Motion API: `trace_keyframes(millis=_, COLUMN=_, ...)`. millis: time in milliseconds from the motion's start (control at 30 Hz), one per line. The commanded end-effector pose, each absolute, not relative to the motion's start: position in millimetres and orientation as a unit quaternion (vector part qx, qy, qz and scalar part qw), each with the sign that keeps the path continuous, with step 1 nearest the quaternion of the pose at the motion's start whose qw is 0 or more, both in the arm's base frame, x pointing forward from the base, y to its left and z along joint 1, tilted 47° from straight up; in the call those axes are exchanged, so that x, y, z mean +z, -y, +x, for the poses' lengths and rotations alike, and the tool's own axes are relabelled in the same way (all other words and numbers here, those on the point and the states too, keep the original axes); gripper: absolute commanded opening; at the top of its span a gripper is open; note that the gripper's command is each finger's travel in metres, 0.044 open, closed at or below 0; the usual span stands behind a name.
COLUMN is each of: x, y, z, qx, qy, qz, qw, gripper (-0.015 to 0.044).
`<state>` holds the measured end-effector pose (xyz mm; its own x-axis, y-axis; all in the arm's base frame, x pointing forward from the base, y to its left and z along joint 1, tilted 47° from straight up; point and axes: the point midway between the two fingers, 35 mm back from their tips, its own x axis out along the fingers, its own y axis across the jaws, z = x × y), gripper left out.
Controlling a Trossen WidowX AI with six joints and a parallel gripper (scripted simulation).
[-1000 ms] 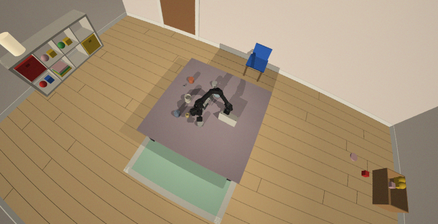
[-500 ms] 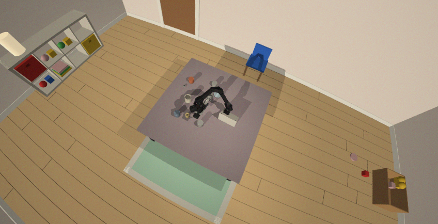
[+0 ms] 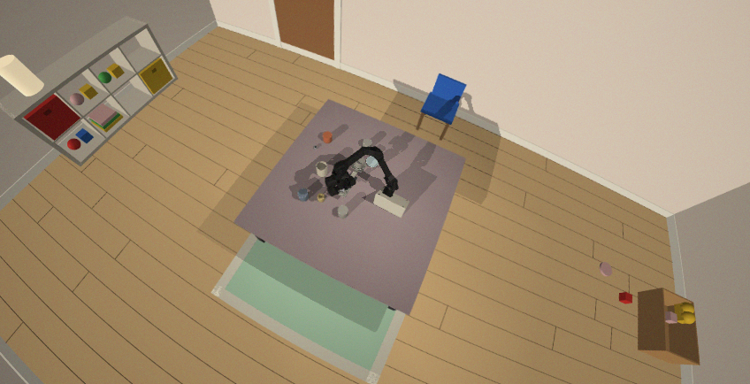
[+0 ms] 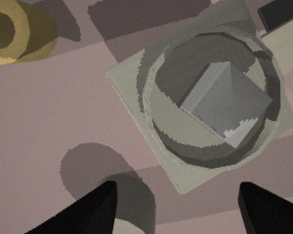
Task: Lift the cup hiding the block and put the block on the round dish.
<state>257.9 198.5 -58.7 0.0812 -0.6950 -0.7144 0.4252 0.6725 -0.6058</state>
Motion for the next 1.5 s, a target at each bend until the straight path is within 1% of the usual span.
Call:
trace_keyframes(millis=0, x=-49, y=-195, z=263, qx=-0.427, qy=-0.524, qz=-0.067, qw=0.734, gripper=0.026)
trace_keyframes(millis=500, x=-26, y=-183, z=275, qx=-0.546, qy=-0.397, qz=0.11, qw=0.729, gripper=0.026)
trace_keyframes(millis=767, x=-27, y=-182, z=275, qx=-0.547, qy=-0.396, qz=0.112, qw=0.729, gripper=0.026)
trace_keyframes(millis=1467, x=-53, y=-155, z=279, qx=-0.547, qy=-0.395, qz=0.111, qw=0.729, gripper=0.026)
